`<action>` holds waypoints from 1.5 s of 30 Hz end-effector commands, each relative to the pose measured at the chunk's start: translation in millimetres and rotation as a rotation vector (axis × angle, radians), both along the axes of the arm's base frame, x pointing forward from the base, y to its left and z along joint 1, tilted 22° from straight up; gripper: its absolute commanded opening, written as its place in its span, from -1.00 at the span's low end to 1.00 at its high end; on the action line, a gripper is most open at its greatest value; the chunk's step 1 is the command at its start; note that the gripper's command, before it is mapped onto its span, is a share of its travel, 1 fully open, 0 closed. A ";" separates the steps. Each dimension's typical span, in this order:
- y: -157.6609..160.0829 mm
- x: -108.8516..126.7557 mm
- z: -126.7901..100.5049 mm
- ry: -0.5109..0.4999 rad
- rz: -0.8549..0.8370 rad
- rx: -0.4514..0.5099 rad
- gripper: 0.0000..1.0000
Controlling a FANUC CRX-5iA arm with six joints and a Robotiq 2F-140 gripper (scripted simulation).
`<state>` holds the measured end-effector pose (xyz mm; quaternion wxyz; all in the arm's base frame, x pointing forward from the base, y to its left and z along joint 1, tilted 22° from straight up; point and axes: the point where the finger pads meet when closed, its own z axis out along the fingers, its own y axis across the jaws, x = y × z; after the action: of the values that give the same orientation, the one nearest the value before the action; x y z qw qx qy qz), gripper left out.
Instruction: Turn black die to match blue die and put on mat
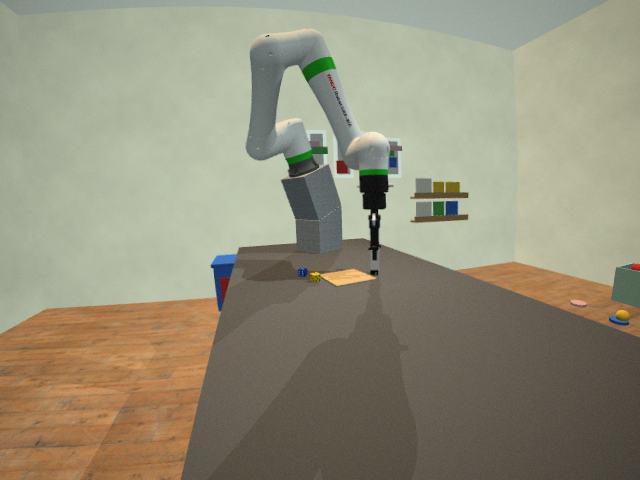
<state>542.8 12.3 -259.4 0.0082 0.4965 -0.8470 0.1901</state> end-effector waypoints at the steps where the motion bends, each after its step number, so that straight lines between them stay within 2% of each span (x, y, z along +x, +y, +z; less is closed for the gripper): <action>1: -2.0 1.3 -5.8 -0.002 0.000 0.000 -0.51; 10: -4.9 2.9 -14.2 -0.002 0.000 0.000 -0.51; 45: -5.0 3.0 -14.4 -0.002 0.000 0.000 -0.51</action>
<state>545.7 7.1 -273.9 0.0076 0.4965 -0.8469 0.1904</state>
